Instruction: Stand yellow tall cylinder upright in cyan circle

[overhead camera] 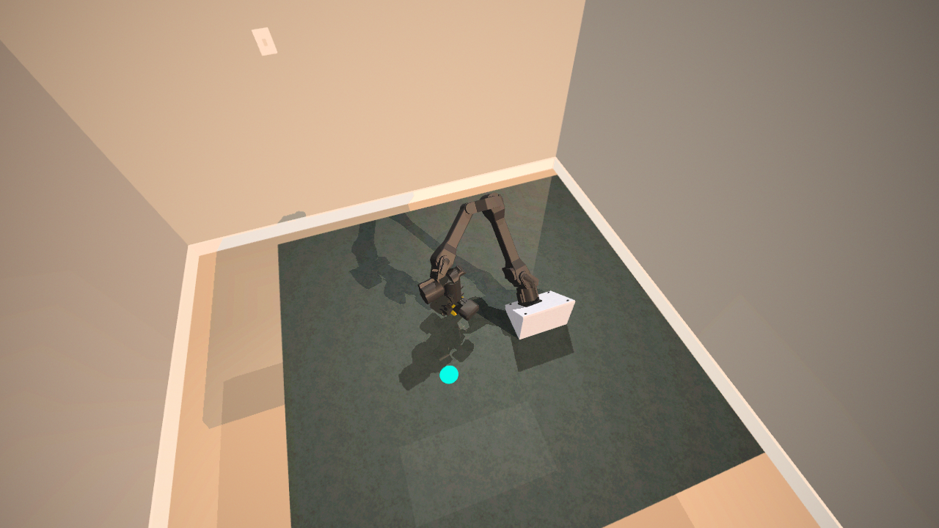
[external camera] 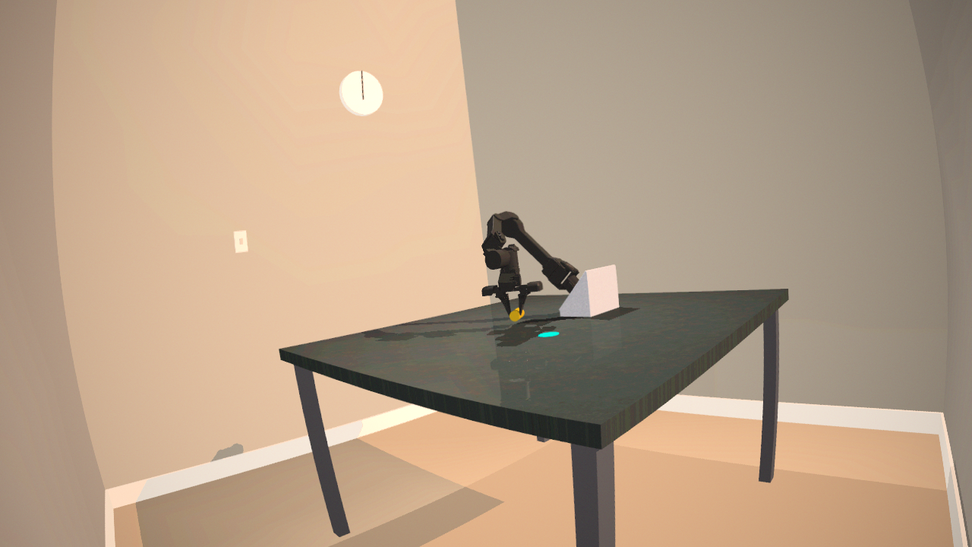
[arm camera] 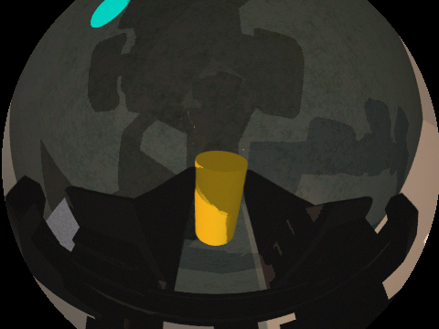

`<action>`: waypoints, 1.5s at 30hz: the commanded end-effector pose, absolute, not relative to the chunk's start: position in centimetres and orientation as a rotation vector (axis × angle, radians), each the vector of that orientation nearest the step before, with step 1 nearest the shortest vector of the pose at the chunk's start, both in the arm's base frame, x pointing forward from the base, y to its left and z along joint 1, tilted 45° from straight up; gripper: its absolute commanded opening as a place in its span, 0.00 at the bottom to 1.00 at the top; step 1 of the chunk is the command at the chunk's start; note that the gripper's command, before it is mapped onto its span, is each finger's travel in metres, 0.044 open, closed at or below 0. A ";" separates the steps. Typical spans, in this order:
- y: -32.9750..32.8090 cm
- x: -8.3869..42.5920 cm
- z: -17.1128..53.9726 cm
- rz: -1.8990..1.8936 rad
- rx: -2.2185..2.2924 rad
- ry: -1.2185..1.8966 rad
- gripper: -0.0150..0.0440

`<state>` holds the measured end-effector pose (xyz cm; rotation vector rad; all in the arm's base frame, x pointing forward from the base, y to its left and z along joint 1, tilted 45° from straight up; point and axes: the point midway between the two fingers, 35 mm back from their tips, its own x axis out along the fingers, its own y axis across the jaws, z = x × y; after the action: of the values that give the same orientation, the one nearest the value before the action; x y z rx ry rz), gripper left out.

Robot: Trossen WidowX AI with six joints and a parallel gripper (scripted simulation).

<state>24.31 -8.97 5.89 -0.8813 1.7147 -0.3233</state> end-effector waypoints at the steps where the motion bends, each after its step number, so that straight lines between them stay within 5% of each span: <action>1: -8.1 24.7 6.6 -0.319 -0.874 1.708 0.43; 45: 0.1 28.3 10.7 -0.212 -0.967 1.736 0.43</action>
<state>27.72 -0.51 10.97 -0.9543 1.7332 -0.2376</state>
